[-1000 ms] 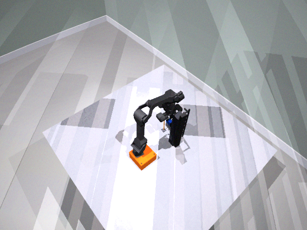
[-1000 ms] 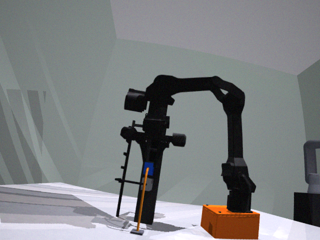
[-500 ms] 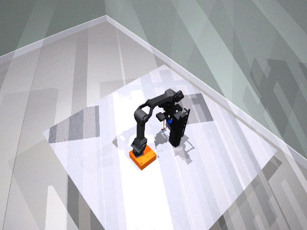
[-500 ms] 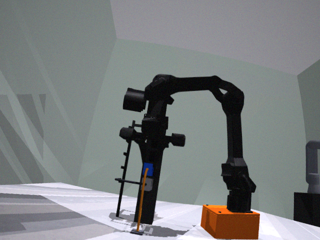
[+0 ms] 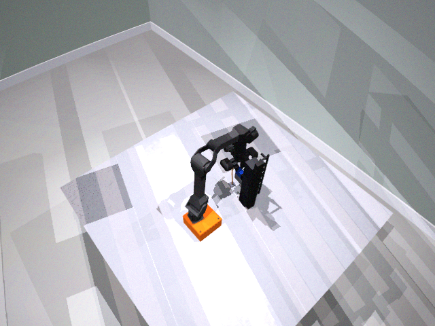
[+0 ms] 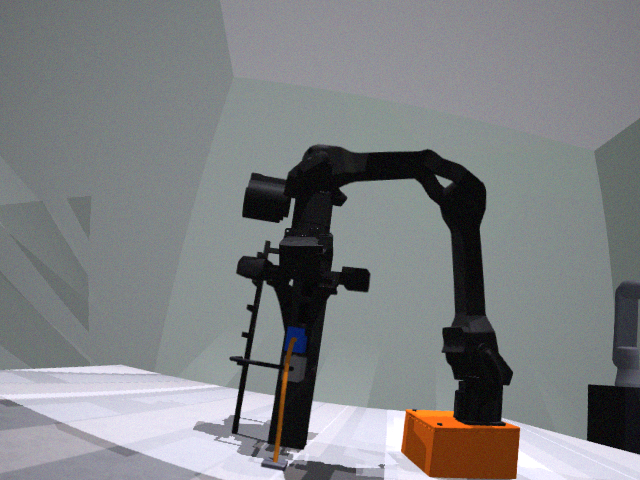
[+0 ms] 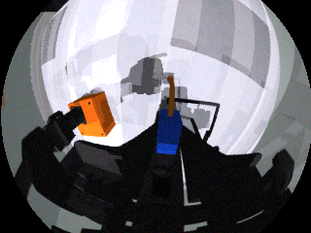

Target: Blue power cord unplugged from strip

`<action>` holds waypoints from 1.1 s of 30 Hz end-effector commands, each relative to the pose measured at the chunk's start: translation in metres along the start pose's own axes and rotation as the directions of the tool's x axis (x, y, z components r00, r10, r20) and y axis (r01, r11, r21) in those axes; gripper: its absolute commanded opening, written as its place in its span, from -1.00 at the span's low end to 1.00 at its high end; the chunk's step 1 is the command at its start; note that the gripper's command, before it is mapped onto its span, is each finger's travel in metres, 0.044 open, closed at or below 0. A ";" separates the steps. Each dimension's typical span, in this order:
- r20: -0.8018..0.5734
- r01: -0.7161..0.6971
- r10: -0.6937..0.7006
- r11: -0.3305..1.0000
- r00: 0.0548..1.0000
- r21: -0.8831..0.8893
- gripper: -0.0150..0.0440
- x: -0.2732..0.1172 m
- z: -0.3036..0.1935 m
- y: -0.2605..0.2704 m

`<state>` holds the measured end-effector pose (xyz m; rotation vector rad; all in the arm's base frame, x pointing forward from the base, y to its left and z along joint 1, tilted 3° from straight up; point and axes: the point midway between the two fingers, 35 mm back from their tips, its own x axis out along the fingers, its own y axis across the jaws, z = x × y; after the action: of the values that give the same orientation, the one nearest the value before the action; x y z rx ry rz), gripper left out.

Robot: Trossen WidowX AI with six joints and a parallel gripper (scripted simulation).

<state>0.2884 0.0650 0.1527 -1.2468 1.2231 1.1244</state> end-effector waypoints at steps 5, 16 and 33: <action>0.097 0.008 -0.003 0.999 0.995 -0.049 -0.49 -0.009 0.045 0.006; 0.096 0.008 -0.004 0.999 0.995 -0.050 0.31 -0.006 0.038 0.007; 0.102 0.008 -0.003 0.999 0.995 -0.050 1.00 -0.024 0.097 0.010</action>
<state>0.2792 0.1608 0.1693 -1.2223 1.1143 1.2185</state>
